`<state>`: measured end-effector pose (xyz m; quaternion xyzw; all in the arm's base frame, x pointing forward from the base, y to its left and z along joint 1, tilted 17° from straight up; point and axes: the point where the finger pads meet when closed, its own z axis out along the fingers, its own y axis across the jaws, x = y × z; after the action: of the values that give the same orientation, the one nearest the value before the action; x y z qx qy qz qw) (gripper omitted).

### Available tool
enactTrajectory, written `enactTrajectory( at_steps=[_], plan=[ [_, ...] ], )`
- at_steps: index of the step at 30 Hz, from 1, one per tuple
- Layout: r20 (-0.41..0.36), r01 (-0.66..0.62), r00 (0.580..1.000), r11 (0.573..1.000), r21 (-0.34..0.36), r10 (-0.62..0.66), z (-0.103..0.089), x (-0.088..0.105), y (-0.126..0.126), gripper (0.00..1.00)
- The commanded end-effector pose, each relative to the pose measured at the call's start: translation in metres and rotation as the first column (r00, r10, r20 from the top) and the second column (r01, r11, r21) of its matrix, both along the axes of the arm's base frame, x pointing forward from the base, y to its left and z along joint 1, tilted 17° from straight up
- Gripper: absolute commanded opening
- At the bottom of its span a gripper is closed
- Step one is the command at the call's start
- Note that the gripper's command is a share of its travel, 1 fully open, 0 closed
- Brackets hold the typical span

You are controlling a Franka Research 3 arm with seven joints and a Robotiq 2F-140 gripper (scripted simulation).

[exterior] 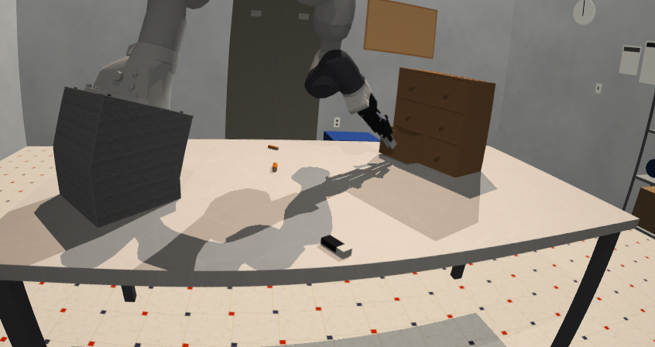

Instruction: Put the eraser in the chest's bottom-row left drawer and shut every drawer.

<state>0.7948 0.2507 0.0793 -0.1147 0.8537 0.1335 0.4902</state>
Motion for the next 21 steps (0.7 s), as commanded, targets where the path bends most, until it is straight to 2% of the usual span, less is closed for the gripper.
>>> enactTrajectory(
  at_steps=[1, 11, 21],
  plan=[
    [0.001, 0.003, 1.000, 1.000, 0.002, -0.003, 0.0001, -0.0003, -0.0007, 0.17],
    [0.001, 0.003, 1.000, 1.000, 0.002, -0.003, 0.0001, -0.0003, -0.0007, 0.17],
    [0.001, 0.003, 1.000, 1.000, 0.002, -0.003, 0.0001, -0.0003, -0.0007, 0.28]
  ],
)
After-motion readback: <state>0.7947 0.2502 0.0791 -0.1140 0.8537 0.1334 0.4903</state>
